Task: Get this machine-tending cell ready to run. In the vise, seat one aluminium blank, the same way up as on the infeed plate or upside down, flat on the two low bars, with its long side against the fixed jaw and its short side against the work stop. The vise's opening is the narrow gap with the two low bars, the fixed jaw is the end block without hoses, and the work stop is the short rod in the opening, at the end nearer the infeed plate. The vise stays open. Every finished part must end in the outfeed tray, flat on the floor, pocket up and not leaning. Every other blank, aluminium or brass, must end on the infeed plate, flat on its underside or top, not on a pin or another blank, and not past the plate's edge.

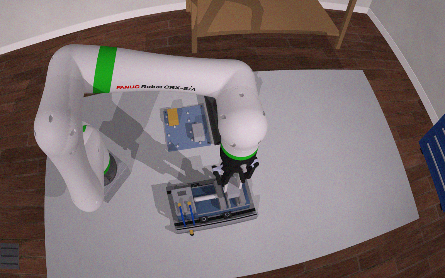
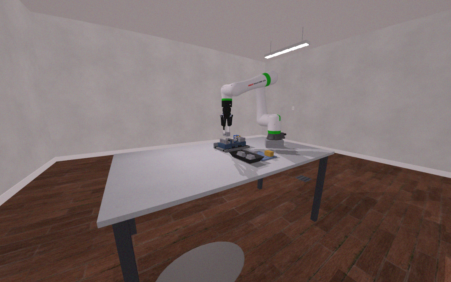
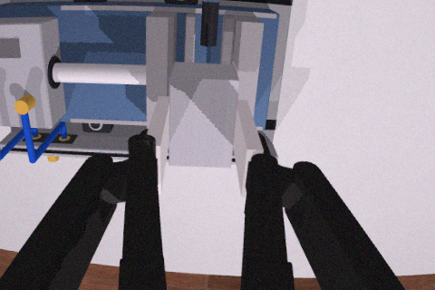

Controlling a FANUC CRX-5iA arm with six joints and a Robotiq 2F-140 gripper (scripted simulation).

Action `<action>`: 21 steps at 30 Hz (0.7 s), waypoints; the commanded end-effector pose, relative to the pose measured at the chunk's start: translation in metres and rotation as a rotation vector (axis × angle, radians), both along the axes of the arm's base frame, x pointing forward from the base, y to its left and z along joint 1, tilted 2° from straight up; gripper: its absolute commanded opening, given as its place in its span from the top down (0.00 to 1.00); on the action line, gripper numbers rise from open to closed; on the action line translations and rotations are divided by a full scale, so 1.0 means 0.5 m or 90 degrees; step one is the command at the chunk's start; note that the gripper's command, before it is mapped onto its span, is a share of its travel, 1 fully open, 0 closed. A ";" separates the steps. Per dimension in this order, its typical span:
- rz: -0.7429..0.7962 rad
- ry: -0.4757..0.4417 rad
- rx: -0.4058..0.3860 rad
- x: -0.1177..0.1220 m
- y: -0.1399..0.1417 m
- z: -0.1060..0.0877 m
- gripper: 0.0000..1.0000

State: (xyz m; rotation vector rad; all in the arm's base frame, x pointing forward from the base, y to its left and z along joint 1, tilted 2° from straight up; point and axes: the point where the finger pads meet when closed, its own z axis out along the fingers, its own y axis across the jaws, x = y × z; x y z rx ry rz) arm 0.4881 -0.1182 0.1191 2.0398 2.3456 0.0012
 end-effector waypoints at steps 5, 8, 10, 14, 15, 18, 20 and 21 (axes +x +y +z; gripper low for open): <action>0.000 0.000 0.000 0.001 0.000 -0.005 1.00; 0.000 0.000 0.000 0.001 0.000 -0.006 1.00; 0.000 0.000 0.000 0.001 0.000 -0.009 1.00; 0.000 0.000 0.000 0.001 0.000 -0.014 1.00; 0.000 0.000 0.000 0.001 0.000 -0.015 1.00; 0.000 0.000 0.000 0.001 -0.001 -0.020 1.00; 0.000 0.000 0.000 0.001 -0.001 -0.023 1.00; 0.000 0.000 0.000 0.001 -0.001 -0.024 1.00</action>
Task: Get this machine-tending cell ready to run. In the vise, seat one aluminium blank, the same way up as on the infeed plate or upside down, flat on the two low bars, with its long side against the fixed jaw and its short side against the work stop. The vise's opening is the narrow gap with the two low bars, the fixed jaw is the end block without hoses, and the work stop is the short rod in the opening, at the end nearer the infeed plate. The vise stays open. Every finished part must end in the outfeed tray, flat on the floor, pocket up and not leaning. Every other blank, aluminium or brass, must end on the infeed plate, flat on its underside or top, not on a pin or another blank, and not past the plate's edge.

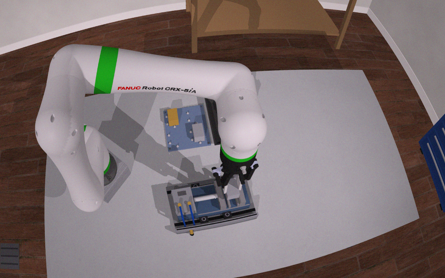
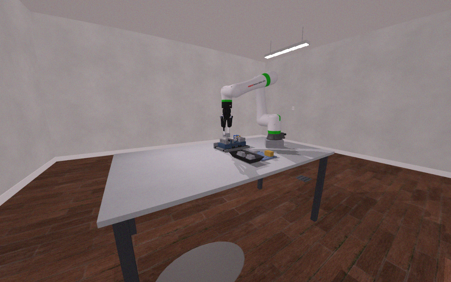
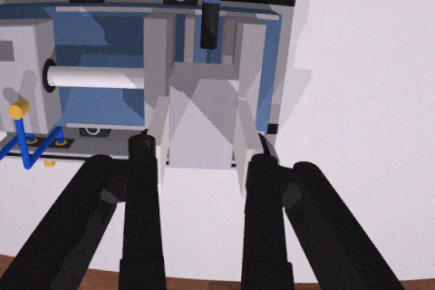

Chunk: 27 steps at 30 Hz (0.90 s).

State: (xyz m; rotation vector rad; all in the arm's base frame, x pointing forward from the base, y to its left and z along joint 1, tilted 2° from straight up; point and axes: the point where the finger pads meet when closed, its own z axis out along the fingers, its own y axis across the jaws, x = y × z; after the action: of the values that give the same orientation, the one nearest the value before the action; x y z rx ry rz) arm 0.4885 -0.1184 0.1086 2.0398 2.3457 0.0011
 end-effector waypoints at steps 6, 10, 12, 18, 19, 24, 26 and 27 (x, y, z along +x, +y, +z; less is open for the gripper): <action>0.000 0.000 0.000 0.001 0.000 -0.009 1.00; 0.000 0.000 0.000 0.001 0.000 -0.014 1.00; 0.000 0.000 0.000 0.001 0.000 -0.016 1.00; 0.000 0.000 0.000 0.001 -0.001 -0.021 1.00; 0.000 0.000 0.000 0.001 -0.001 -0.022 1.00; 0.000 0.000 0.000 0.001 -0.001 -0.023 1.00; 0.000 0.000 0.000 0.001 -0.001 -0.024 1.00; 0.000 0.000 0.000 0.001 -0.001 -0.024 1.00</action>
State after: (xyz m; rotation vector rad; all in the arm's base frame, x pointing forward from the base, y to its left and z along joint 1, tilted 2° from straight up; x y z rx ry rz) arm 0.4889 -0.1187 0.0968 2.0398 2.3457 0.0012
